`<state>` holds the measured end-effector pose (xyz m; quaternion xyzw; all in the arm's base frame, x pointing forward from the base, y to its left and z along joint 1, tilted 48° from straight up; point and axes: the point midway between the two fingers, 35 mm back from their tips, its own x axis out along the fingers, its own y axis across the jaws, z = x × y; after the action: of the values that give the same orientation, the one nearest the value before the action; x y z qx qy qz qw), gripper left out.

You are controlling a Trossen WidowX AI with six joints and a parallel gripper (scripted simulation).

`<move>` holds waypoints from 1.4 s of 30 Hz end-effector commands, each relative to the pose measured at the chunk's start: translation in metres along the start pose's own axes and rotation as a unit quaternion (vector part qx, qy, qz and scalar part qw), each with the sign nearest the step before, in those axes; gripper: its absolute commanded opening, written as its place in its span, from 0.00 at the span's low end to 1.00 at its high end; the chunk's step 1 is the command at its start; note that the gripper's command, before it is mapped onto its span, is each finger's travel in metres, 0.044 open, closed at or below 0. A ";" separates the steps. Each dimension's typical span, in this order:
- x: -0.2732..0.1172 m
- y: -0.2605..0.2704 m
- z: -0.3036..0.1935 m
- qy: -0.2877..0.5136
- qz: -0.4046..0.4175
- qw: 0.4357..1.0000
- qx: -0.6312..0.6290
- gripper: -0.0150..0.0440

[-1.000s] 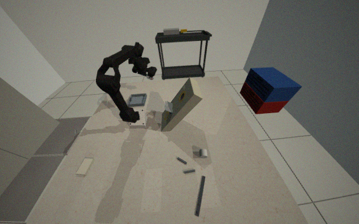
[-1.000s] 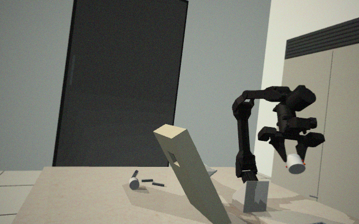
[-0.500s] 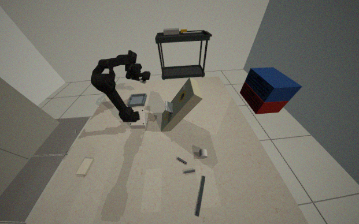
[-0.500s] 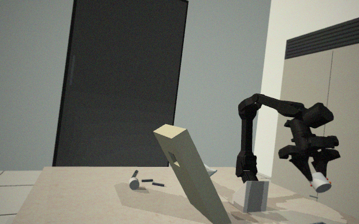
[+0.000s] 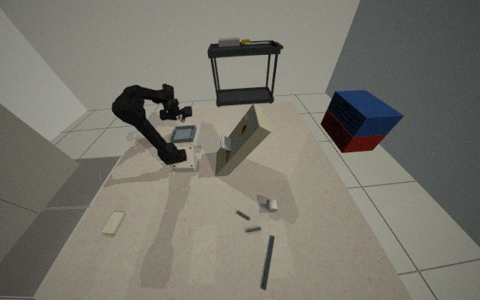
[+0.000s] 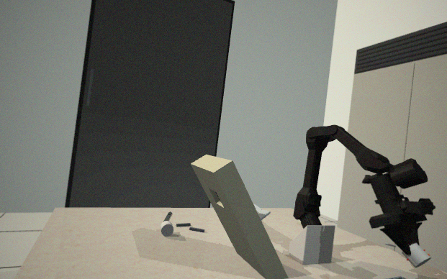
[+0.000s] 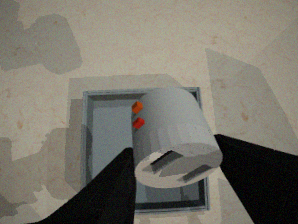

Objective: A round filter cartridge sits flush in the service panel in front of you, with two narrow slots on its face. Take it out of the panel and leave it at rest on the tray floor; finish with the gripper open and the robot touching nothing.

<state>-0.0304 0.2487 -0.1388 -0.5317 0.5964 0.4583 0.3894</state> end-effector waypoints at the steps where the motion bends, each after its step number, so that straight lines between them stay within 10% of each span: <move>1: 0.012 0.016 -0.011 0.001 0.021 0.999 -0.033 0.25; 20: 0.080 0.020 -0.051 0.002 0.025 0.999 -0.039 0.25; 36: 0.077 0.019 -0.052 0.010 0.022 0.999 -0.041 0.97; 42: 0.041 0.019 -0.028 0.010 0.022 0.999 -0.040 1.00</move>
<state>-0.0563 0.1797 -0.1868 -0.5445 0.6007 0.4744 0.3431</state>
